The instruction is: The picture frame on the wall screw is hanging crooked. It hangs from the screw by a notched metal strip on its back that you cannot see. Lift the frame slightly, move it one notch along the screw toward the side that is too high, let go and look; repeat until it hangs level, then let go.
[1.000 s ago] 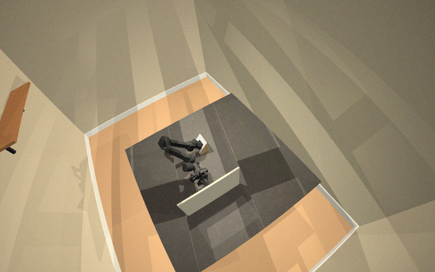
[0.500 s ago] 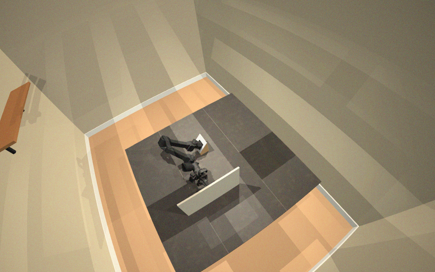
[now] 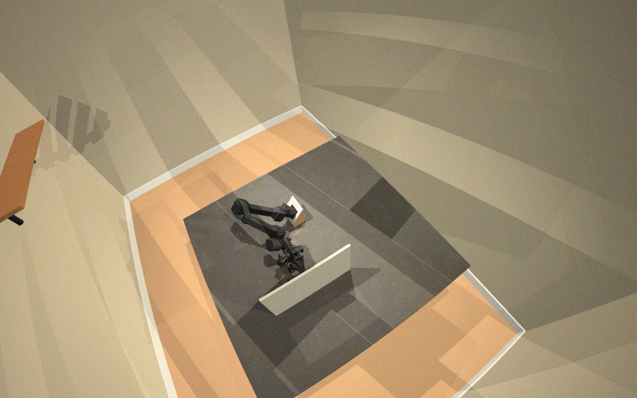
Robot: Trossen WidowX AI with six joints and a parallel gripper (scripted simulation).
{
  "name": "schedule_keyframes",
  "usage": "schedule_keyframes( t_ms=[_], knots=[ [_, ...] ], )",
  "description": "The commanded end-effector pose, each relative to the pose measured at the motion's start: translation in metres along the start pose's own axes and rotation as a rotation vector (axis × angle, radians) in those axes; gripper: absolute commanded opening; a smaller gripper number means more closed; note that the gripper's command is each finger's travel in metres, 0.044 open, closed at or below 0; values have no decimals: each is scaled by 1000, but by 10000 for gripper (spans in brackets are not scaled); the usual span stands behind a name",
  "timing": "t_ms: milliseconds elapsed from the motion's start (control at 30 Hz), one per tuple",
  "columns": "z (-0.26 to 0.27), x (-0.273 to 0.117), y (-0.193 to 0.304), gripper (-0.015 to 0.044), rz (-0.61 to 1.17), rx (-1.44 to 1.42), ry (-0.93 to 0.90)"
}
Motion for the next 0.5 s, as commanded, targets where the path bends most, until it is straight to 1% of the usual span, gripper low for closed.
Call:
schedule_keyframes(
  t_ms=[0, 467],
  knots=[
    [2, 1, -2, 0, -6, -3, -8],
    [-1, 1, -2, 0, -6, -3, -8]
  ],
)
Point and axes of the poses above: the point midway between the two fingers, 35 mm back from their tips, its own x axis out along the fingers, its own z axis across the jaws, y = z × x, the point moved 9 cm from there along -x, back along the fingers, and after that the axes turned 8 degrees about x, right-handed, at the moved point
